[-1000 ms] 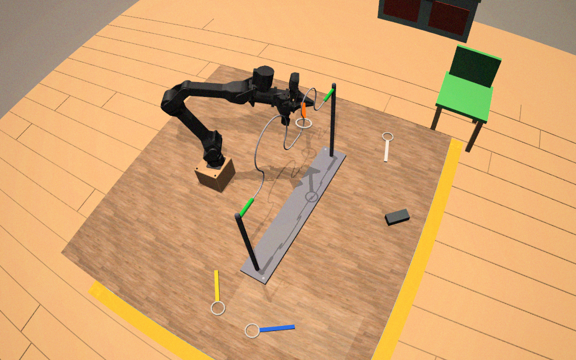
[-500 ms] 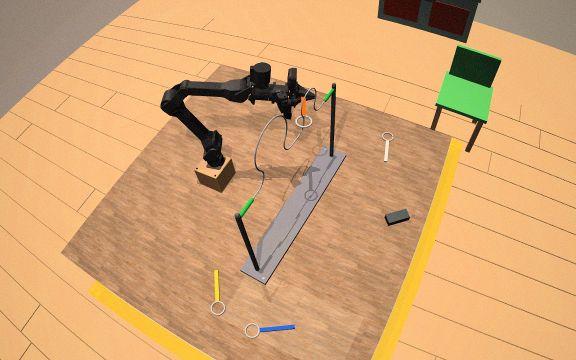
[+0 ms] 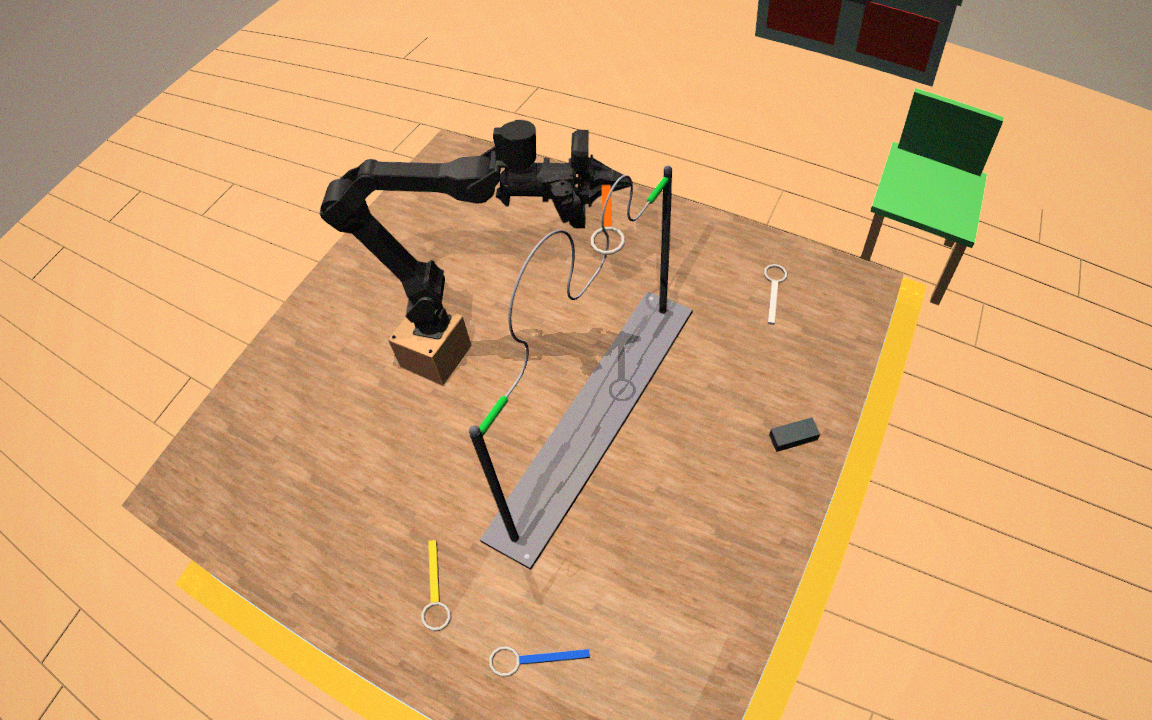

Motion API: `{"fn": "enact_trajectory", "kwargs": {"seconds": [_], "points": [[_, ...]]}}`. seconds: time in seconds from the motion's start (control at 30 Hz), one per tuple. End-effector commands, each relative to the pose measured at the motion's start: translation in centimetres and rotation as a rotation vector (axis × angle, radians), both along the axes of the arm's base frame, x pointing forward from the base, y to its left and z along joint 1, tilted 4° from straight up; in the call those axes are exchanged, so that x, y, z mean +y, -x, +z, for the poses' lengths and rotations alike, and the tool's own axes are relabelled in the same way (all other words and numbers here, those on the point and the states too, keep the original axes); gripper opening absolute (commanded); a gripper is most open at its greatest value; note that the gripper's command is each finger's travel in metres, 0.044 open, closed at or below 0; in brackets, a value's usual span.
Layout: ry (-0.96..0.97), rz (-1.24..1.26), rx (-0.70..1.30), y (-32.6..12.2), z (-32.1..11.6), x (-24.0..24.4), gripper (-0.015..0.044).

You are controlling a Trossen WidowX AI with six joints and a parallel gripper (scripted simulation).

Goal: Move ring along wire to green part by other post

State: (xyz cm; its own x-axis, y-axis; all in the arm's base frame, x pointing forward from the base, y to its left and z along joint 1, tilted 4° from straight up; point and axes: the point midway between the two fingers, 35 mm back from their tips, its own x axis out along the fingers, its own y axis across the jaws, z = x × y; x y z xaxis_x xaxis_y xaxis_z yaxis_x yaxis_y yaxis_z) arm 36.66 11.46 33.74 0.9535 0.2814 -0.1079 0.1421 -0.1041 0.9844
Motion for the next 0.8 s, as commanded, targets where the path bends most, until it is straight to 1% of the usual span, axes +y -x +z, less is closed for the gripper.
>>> {"fn": "enact_trajectory", "kwargs": {"seconds": [0.0, 0.77], "points": [[-0.047, 0.002, -0.023, 0.1, 1.3, -0.1, -0.0150], [-0.197, -0.007, -0.059, 0.1, 4.0, -0.9, -0.0150]]}}
